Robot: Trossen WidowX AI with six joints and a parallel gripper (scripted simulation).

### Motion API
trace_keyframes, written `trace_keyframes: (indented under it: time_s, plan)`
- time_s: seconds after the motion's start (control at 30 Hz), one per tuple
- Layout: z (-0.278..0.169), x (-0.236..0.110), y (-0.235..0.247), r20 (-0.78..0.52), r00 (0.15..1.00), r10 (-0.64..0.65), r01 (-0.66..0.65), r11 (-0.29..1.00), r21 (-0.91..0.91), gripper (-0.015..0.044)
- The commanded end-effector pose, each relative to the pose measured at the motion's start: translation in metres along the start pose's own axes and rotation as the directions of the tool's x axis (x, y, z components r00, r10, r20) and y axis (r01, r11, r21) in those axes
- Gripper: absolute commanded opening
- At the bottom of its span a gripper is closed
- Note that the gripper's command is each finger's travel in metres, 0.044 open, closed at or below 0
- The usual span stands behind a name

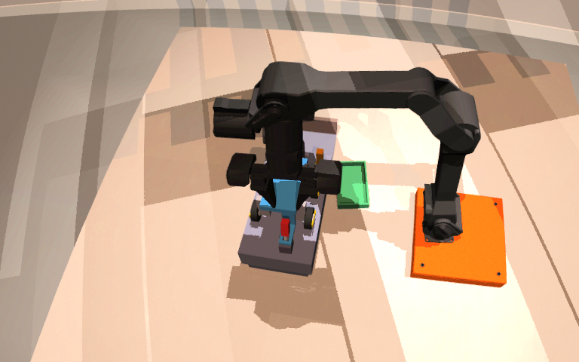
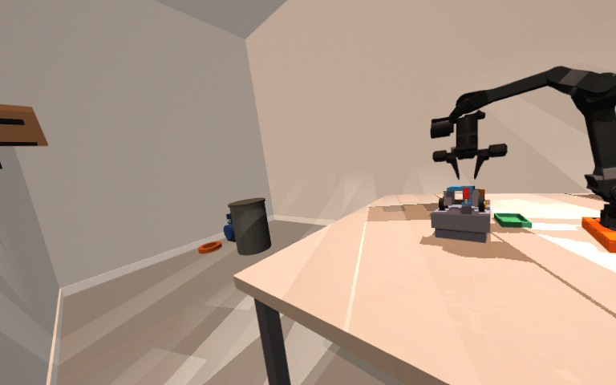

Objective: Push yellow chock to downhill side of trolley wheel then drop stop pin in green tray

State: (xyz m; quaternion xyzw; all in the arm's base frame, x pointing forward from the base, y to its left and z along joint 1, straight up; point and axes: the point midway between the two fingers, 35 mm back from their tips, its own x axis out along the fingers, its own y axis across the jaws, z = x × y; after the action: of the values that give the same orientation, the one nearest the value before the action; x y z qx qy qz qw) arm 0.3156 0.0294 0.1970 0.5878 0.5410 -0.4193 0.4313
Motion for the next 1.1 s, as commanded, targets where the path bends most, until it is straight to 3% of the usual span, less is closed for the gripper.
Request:
trace_keyframes:
  time_s: [0.0, 1.07]
  plan:
    - [-0.007, 0.0, 0.001, -0.011, 1.0, -0.004, 0.005, 0.998, 0.066, 0.019]
    - [-0.007, 0.032, 0.002, -0.012, 1.0, -0.004, 0.004, 0.998, 0.066, 0.019]
